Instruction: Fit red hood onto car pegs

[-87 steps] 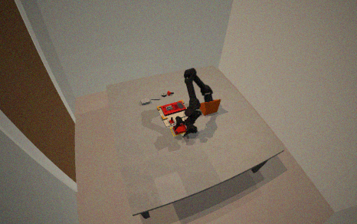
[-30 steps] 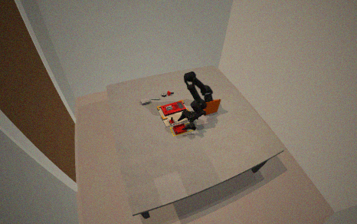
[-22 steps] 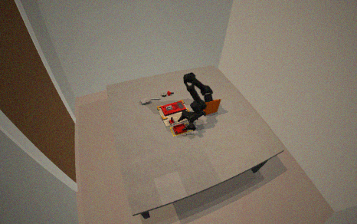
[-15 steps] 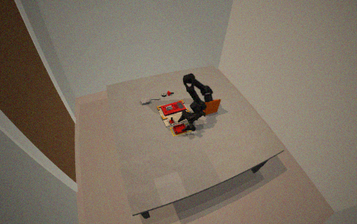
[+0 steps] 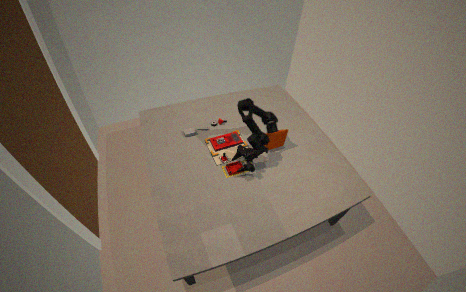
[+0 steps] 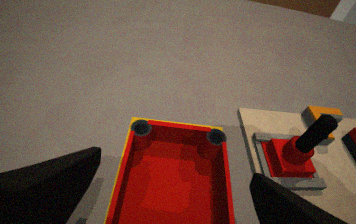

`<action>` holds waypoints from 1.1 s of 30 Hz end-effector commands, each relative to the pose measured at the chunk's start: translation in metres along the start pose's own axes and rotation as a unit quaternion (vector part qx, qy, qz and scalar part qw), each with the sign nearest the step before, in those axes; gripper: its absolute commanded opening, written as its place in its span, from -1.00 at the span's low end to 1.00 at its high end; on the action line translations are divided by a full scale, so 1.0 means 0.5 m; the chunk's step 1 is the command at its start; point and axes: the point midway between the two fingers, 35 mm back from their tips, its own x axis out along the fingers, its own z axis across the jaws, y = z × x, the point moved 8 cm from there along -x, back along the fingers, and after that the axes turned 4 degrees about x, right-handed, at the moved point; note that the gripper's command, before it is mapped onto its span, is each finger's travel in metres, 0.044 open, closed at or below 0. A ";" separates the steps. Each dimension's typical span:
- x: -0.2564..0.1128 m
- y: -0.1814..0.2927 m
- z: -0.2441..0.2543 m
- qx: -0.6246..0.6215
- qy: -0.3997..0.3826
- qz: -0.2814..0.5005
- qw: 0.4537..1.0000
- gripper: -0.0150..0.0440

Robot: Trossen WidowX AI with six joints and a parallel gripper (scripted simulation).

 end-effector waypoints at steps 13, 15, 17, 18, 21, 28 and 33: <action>0.010 0.010 -0.002 -0.002 0.001 0.007 1.000 1.00; 0.011 0.012 -0.002 -0.002 0.001 0.008 1.000 1.00; 0.012 0.013 -0.002 -0.002 0.001 0.009 1.000 1.00; 0.012 0.013 -0.002 -0.002 0.001 0.009 1.000 1.00; 0.014 0.015 -0.002 -0.002 0.001 0.011 1.000 1.00; 0.018 0.019 -0.003 -0.002 0.002 0.014 1.000 1.00; 0.020 0.023 -0.003 -0.002 0.002 0.017 1.000 1.00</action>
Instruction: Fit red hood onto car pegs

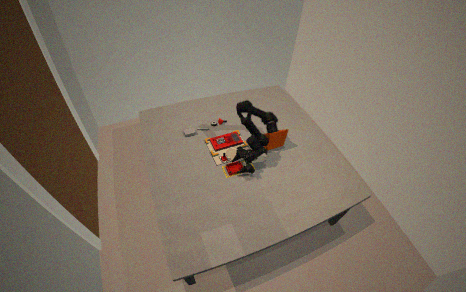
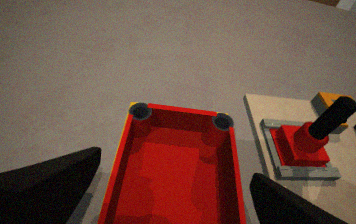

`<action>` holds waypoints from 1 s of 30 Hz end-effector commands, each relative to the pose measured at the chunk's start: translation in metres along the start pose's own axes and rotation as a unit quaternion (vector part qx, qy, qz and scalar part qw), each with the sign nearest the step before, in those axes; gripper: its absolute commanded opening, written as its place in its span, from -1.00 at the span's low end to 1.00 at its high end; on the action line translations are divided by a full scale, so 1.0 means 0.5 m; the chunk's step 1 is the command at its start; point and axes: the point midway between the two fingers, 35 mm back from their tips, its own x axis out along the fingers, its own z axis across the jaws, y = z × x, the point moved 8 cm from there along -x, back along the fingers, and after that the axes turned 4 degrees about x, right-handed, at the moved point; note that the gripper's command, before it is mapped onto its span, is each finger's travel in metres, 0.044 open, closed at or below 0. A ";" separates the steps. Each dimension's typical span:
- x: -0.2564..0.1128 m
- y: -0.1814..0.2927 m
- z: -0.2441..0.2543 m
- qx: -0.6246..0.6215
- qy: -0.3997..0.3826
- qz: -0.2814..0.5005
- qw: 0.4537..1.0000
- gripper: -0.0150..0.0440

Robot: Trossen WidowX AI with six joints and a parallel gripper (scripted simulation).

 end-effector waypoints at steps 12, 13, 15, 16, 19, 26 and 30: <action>0.005 0.005 -0.001 0.000 0.001 0.004 1.000 0.73; 0.005 0.005 -0.001 0.000 0.001 0.004 1.000 0.64; 0.005 0.005 -0.001 0.000 0.001 0.004 1.000 0.60; 0.005 0.005 -0.001 0.000 0.001 0.004 1.000 0.58; 0.005 0.005 -0.001 0.000 0.001 0.004 1.000 0.51; 0.001 -0.003 0.002 0.000 0.000 0.005 1.000 0.08; -0.008 -0.022 0.007 0.001 -0.001 0.006 1.000 -0.27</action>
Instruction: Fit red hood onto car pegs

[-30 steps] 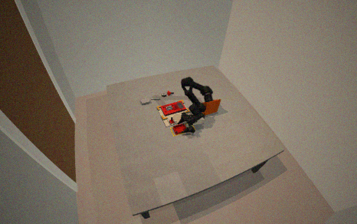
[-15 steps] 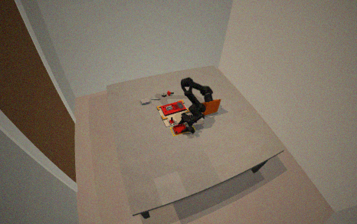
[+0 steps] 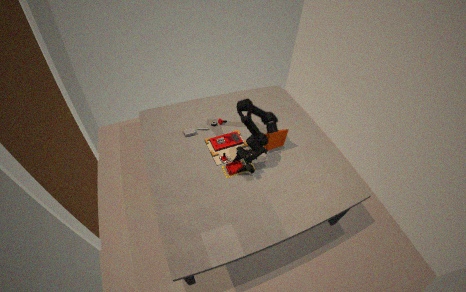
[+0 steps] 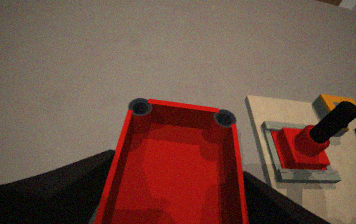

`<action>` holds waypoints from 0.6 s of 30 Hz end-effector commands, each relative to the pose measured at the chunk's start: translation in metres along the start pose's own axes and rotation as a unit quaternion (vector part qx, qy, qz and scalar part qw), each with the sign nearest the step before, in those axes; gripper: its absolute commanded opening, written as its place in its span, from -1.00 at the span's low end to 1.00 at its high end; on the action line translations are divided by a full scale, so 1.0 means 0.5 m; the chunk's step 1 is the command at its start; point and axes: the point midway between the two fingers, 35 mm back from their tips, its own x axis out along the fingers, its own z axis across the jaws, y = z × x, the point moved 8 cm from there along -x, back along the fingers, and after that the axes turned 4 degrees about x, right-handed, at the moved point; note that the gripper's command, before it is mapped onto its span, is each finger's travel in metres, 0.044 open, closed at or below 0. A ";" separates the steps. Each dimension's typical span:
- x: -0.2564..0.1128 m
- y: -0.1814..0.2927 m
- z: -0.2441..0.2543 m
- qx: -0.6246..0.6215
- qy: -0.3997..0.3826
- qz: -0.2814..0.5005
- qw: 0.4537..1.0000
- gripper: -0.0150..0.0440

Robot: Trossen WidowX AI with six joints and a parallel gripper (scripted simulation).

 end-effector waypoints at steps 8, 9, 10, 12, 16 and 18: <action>-0.032 -0.053 0.010 0.005 -0.001 -0.001 1.000 -0.49; -0.035 -0.058 0.011 0.005 -0.001 -0.001 1.000 -0.49; -0.039 -0.062 0.011 0.005 -0.001 -0.001 1.000 -0.49; -0.047 -0.072 0.012 0.005 -0.001 -0.001 1.000 -0.49; -0.063 -0.091 0.012 0.005 -0.001 -0.002 1.000 -0.49; -0.072 -0.100 0.011 0.005 -0.001 -0.003 1.000 -0.49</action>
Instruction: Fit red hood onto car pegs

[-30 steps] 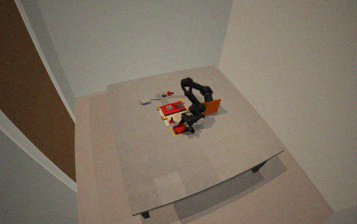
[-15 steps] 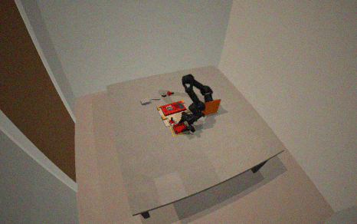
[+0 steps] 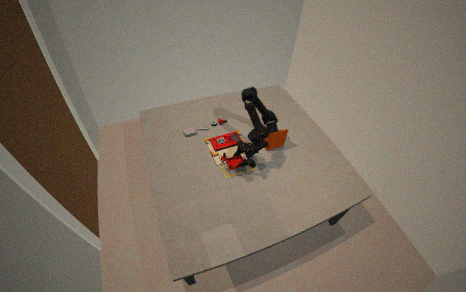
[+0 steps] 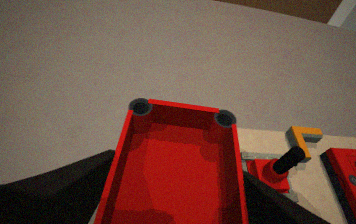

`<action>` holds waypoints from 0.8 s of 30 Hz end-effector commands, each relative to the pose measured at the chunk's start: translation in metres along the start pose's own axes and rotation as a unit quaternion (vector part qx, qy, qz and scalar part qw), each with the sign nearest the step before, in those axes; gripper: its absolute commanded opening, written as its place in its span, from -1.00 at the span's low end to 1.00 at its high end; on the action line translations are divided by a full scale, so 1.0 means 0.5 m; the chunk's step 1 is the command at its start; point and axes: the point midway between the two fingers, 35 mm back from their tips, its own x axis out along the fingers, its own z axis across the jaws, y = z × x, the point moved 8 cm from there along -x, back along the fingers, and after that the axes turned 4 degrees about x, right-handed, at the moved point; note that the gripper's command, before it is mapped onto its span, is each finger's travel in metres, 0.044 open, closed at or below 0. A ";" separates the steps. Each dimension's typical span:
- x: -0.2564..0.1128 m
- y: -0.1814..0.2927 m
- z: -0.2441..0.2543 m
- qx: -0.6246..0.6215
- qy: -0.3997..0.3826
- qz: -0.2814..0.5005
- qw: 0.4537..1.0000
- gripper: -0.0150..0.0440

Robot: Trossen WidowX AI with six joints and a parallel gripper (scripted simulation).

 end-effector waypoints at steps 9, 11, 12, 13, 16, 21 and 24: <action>-0.015 -0.017 0.001 0.030 0.001 -0.003 1.000 -0.49; -0.015 -0.017 0.001 0.052 0.001 -0.003 0.999 -0.49; -0.015 -0.017 0.001 0.065 0.001 -0.003 0.998 -0.49; -0.014 -0.016 0.001 0.079 0.001 -0.003 0.997 -0.49; -0.014 -0.016 0.001 0.124 0.001 -0.003 0.992 -0.49; -0.014 -0.016 0.001 0.197 0.001 -0.003 0.980 -0.49; -0.014 -0.016 0.001 0.240 0.001 -0.003 0.971 -0.49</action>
